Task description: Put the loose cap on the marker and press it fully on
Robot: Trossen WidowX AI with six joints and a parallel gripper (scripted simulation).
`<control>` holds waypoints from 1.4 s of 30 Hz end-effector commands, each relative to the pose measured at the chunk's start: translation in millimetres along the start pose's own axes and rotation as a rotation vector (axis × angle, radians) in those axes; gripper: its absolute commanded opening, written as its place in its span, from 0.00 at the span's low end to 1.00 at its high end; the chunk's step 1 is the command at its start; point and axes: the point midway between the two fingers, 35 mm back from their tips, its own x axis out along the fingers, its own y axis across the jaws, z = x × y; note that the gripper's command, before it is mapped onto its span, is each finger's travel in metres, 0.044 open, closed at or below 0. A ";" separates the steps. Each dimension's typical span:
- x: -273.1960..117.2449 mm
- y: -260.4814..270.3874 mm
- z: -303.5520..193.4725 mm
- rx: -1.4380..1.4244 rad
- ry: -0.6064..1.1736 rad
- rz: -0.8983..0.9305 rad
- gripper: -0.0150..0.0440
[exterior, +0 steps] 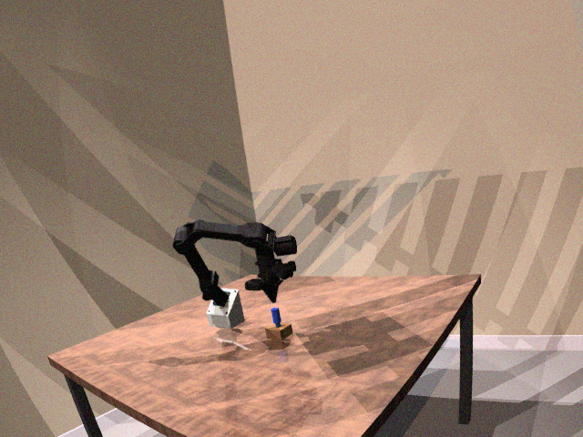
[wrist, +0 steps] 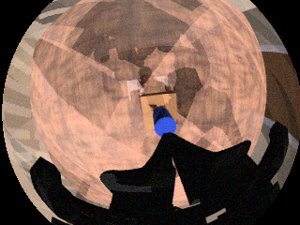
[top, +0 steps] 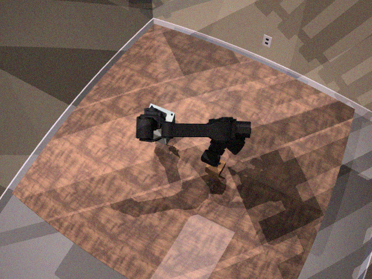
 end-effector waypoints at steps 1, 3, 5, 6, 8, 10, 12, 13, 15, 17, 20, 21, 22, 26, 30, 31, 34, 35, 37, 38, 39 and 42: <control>7.0 -1.7 -0.5 -0.001 0.002 -0.005 0.25; 9.9 -1.8 -0.5 -0.001 0.002 -0.005 0.25; 12.9 -1.8 -0.5 -0.001 0.001 -0.005 0.25; 14.4 -1.9 -0.5 -0.001 0.001 -0.005 0.25; 17.3 -1.9 -0.5 -0.001 0.001 -0.005 0.25; 20.2 -1.9 -0.5 -0.001 0.001 -0.005 0.25; 23.1 -1.9 -0.5 -0.001 0.001 -0.005 0.25; 24.6 -2.0 -0.5 -0.001 0.001 -0.005 0.25; 27.4 -2.0 -0.5 -0.001 0.001 -0.006 0.25; 30.6 -2.1 -0.5 -0.001 0.001 -0.006 0.25; 32.7 -1.8 0.7 -0.001 0.001 -0.006 0.25; 26.9 -0.5 1.3 0.003 -0.007 0.001 0.25; 26.9 -0.5 1.3 0.003 -0.007 0.001 0.25; 26.9 -0.5 1.3 0.003 -0.007 0.001 0.25; -3.9 1.2 4.4 0.001 -0.006 0.005 0.25; -17.3 1.5 4.7 0.001 -0.006 0.006 0.25; -54.1 0.7 2.1 0.000 -0.004 0.004 0.25; -60.2 0.4 1.2 0.000 -0.003 0.004 0.25; -62.2 0.2 0.9 0.000 -0.003 0.003 0.25; -62.2 0.2 0.9 0.000 -0.003 0.003 0.25; -62.2 0.2 0.9 0.000 -0.003 0.003 0.30; -62.2 0.2 0.9 0.000 -0.003 0.003 0.43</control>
